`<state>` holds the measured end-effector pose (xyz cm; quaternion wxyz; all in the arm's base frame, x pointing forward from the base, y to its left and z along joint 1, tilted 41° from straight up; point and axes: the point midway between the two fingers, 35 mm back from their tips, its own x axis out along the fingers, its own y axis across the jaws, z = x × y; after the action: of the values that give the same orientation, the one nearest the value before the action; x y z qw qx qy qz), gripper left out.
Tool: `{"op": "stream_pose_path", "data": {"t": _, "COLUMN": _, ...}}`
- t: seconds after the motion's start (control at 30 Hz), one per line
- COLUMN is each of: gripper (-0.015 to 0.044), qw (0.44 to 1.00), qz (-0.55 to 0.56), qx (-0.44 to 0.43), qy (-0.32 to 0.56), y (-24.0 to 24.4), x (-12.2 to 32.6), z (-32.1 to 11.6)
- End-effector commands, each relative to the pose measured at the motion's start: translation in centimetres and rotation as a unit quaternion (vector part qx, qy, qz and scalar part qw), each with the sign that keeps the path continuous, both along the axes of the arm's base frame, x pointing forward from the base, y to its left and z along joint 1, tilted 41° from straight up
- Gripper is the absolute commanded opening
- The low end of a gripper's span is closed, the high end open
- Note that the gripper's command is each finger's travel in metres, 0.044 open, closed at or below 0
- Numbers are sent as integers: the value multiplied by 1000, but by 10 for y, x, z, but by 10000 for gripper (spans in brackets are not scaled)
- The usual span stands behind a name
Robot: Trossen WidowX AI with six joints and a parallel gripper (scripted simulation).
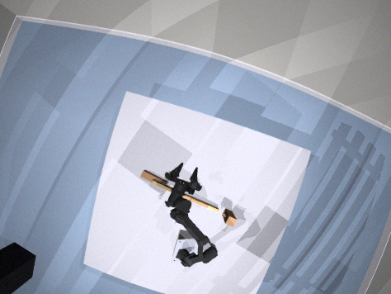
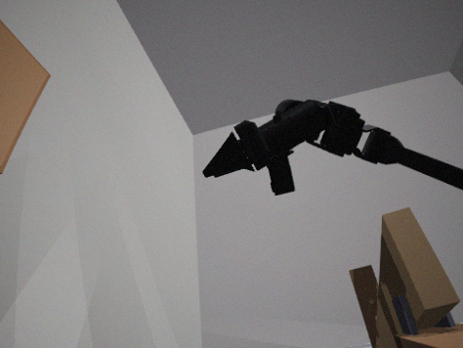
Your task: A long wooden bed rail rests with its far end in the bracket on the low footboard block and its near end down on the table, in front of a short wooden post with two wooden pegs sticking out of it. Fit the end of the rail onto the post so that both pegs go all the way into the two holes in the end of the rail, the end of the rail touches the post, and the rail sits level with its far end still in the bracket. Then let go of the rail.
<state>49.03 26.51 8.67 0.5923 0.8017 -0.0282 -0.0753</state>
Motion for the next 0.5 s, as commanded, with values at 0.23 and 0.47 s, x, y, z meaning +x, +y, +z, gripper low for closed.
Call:
{"op": "stream_pose_path", "data": {"t": 0.23, "gripper": 440, "qw": 905, "qz": 35, "qx": -388, "qy": 173, "y": -50, "x": 3, "z": -29}}
{"op": "stream_pose_path", "data": {"t": 0.47, "gripper": 440, "qw": 620, "qz": 155, "qx": -692, "qy": 335, "y": -112, "x": -16, "z": -55}}
